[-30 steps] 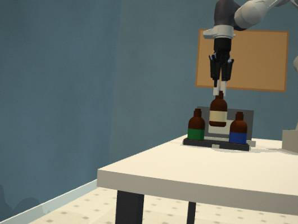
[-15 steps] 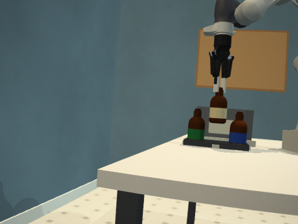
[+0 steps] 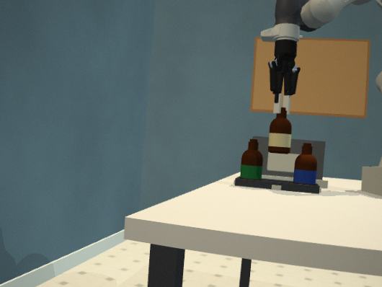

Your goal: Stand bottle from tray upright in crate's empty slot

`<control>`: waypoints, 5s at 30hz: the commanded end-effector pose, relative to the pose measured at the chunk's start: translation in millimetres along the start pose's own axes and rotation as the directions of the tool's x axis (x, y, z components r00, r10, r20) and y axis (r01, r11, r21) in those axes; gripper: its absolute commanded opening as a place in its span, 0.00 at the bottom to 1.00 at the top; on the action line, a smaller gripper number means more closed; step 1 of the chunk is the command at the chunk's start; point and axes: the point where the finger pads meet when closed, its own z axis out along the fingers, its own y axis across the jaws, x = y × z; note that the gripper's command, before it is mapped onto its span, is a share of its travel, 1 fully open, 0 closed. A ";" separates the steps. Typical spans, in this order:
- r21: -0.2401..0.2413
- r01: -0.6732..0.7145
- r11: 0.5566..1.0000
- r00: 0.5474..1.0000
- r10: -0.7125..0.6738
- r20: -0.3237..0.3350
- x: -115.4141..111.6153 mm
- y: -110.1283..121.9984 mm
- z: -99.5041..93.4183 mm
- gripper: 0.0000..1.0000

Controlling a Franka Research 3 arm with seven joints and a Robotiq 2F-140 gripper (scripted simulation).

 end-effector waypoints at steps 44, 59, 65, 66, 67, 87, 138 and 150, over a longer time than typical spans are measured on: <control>0.001 0.004 1.000 1.000 -0.004 0.002 -1.5 -0.9 -10.0 0.00; 0.001 0.004 1.000 1.000 -0.004 0.002 -1.5 -0.9 -10.3 0.00; 0.001 0.004 1.000 1.000 -0.004 0.002 -1.5 -0.9 -11.7 0.00; 0.001 0.004 1.000 1.000 -0.004 0.002 -1.5 -0.9 -11.7 0.00; 0.001 0.004 1.000 1.000 -0.004 0.002 -1.5 -0.9 -12.2 0.00; 0.001 0.004 1.000 1.000 -0.004 0.002 -1.5 -0.7 -29.5 0.00; 0.001 0.004 1.000 1.000 -0.004 0.002 -1.5 -0.6 -50.1 0.00; 0.001 0.004 1.000 1.000 -0.004 0.002 -1.5 -0.6 -50.1 0.00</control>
